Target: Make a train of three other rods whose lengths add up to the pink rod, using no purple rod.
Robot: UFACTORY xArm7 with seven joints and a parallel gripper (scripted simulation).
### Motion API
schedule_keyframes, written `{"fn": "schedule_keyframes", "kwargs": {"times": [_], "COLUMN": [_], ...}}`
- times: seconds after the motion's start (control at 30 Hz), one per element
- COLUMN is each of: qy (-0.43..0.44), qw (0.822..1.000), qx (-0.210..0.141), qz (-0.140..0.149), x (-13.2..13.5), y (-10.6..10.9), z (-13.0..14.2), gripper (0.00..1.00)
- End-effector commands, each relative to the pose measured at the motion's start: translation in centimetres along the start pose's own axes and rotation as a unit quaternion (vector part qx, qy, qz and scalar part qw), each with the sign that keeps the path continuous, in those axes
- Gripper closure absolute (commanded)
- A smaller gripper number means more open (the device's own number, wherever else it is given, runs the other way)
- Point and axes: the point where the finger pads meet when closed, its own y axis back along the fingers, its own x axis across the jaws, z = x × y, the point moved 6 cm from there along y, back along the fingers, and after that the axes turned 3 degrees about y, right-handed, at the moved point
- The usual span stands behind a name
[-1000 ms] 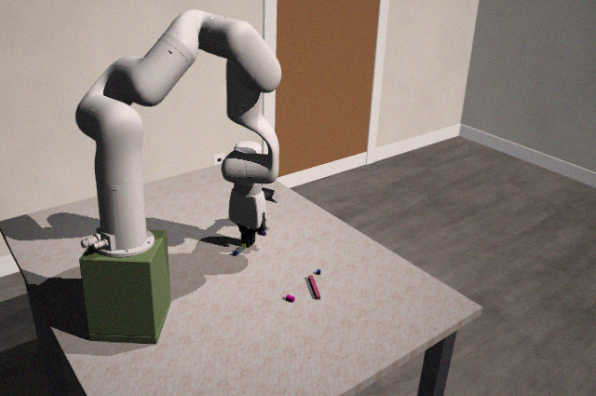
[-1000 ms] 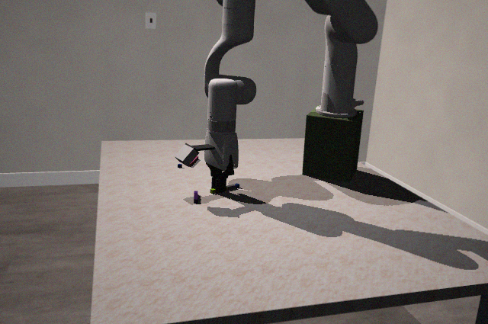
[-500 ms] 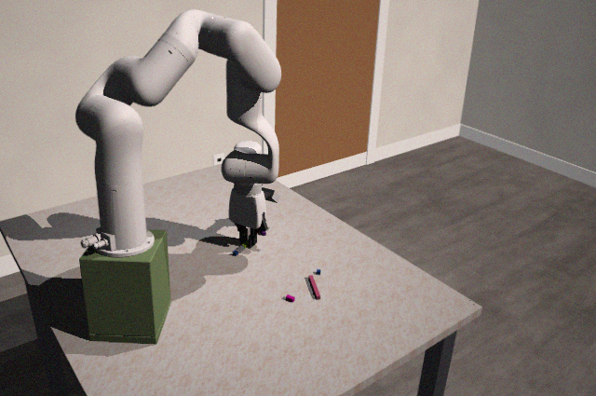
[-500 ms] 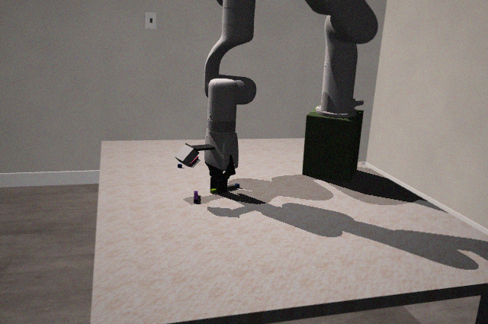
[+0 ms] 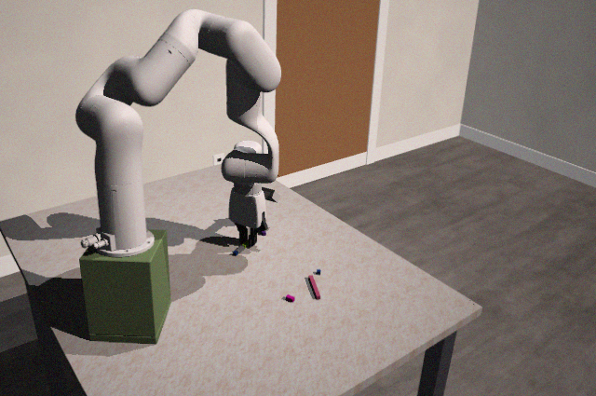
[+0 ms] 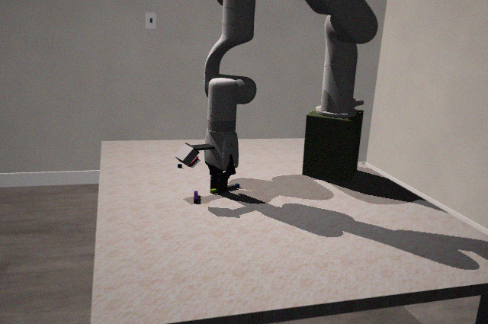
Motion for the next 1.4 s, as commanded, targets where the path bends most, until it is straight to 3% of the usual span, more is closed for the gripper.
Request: {"fn": "schedule_keyframes", "kwargs": {"times": [0.0,0.2,0.57,0.9,0.93,1.37], "qy": [0.000,0.000,0.000,0.000,0.000,0.000], "qw": [1.000,1.000,1.000,1.000,1.000,1.000], "qx": [0.002,0.002,0.002,0.002,0.002,0.002], "qz": [0.000,0.000,0.000,0.000,0.000,0.000], "x": [0.0,0.0,0.0,0.0,0.0,0.0], "y": [0.9,2.6,8.0,9.0,9.0,9.0], "z": [-0.1,-0.1,-0.1,-0.1,-0.1,-0.1], "gripper": [0.76,0.76,0.76,0.76,0.00,0.00]}}
